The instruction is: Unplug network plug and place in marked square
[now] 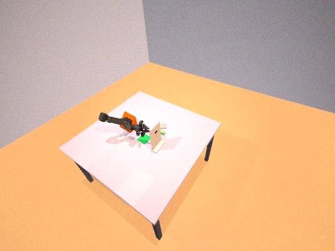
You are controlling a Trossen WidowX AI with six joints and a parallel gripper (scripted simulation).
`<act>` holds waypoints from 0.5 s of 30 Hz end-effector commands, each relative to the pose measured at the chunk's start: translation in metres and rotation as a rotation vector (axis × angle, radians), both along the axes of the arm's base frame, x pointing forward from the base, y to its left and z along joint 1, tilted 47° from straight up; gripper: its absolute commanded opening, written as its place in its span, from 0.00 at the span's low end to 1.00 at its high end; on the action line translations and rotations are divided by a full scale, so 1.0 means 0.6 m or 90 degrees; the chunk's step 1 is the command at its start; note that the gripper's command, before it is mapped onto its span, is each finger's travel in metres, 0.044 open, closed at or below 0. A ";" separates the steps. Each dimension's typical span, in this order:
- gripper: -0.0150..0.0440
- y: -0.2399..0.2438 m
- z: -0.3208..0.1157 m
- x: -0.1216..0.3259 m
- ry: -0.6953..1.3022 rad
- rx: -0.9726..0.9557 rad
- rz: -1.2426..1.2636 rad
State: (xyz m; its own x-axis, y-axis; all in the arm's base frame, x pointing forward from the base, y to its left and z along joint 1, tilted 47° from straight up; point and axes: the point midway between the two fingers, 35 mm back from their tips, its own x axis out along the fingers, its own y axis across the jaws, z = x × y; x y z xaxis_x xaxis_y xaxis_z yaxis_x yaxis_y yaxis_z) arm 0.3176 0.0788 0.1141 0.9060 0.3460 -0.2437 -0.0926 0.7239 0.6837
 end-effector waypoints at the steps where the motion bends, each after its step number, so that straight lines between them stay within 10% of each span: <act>1: 0.52 0.001 0.003 0.012 -0.001 0.003 -0.004; 15: 0.52 0.005 0.002 0.038 -0.001 0.003 -0.004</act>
